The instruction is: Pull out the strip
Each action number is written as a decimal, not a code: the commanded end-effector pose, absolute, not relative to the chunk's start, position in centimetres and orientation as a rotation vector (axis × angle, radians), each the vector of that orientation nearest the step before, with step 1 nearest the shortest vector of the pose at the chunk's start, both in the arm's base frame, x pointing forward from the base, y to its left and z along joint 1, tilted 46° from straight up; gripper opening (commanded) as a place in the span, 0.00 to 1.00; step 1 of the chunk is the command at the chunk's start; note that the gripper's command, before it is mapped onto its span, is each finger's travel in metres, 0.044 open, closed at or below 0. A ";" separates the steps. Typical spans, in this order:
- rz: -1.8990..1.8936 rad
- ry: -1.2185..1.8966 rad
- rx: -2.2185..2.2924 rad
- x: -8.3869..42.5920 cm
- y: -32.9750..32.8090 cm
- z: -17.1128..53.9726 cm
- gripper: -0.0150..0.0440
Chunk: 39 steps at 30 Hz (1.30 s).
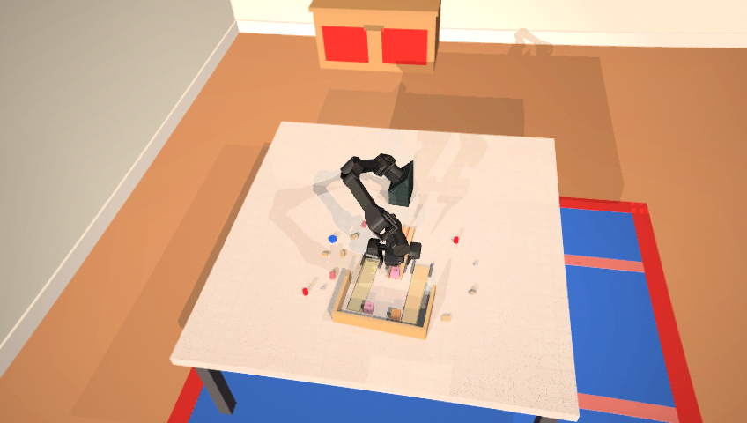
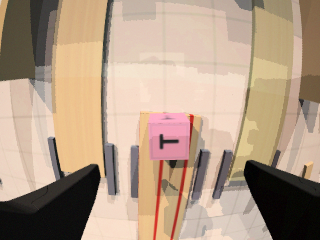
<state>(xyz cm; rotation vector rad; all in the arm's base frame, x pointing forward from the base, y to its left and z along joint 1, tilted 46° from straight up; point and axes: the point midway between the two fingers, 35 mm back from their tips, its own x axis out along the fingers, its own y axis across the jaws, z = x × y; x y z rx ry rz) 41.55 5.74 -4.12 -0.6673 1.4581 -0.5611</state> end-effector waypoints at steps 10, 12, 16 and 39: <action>-0.560 1.465 -0.681 42.3 4.8 -5.4 0.68; -0.560 1.465 -0.681 42.3 4.5 -5.6 0.68; -0.560 1.465 -0.681 42.4 4.0 -6.1 0.68; -0.563 1.465 -0.683 42.3 1.7 -8.2 0.68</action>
